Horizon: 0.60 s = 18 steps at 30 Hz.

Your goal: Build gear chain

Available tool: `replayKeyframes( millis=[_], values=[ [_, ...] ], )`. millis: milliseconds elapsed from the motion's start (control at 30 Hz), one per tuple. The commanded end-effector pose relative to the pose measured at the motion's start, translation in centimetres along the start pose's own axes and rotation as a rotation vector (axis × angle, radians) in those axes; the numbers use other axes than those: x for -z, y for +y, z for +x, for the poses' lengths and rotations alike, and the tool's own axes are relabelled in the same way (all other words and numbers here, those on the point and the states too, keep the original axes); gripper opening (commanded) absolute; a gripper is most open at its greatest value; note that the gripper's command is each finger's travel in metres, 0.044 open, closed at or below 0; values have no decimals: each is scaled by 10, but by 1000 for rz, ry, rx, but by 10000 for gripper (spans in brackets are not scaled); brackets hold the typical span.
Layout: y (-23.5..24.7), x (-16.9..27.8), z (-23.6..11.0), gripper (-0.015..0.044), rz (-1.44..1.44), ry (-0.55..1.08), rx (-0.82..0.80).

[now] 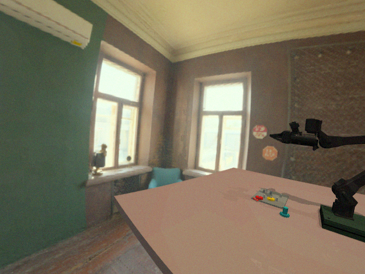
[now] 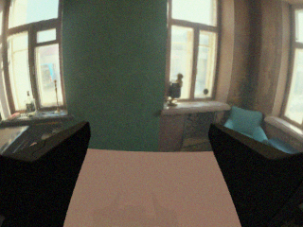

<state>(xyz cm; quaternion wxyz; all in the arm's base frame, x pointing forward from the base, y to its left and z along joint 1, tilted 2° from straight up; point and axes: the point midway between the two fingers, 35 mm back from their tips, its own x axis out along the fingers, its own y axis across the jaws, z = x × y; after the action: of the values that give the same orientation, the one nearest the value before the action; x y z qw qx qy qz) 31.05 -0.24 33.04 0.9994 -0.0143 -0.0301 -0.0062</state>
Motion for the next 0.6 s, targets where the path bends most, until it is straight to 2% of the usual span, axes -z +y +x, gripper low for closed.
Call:
replayKeyframes(
  millis=[0,133,333,567],
  values=[
    [1,1,0,426,1,5,-2],
    [15,30,10,440,20,132,-48],
    [56,114,18,440,77,542,-137],
    [95,206,-20,440,85,1097,-144]
  ],
)
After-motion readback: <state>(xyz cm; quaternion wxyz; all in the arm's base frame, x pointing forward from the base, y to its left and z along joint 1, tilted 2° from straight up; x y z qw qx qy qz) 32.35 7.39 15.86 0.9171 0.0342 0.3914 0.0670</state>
